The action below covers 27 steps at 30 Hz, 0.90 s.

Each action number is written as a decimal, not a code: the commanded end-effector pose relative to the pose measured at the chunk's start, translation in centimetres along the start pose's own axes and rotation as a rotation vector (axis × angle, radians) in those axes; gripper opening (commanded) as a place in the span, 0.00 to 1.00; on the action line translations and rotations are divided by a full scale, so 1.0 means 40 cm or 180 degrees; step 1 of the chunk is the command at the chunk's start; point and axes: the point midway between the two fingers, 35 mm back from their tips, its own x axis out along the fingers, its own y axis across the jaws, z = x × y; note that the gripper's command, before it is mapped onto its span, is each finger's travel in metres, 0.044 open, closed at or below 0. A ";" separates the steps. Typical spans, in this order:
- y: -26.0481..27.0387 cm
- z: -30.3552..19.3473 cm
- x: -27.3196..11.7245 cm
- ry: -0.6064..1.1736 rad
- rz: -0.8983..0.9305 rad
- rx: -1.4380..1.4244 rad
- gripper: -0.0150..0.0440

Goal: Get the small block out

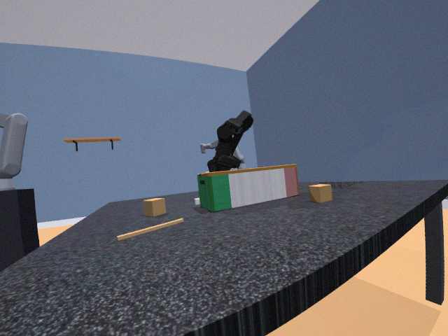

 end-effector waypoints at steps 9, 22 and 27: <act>-0.003 -0.054 -0.076 0.0012 0.0005 0.0002 0.93; 0.013 -0.093 -0.131 -0.0151 -0.0094 0.1592 0.74; 0.026 -0.110 -0.128 -0.0367 -0.0088 0.3314 0.74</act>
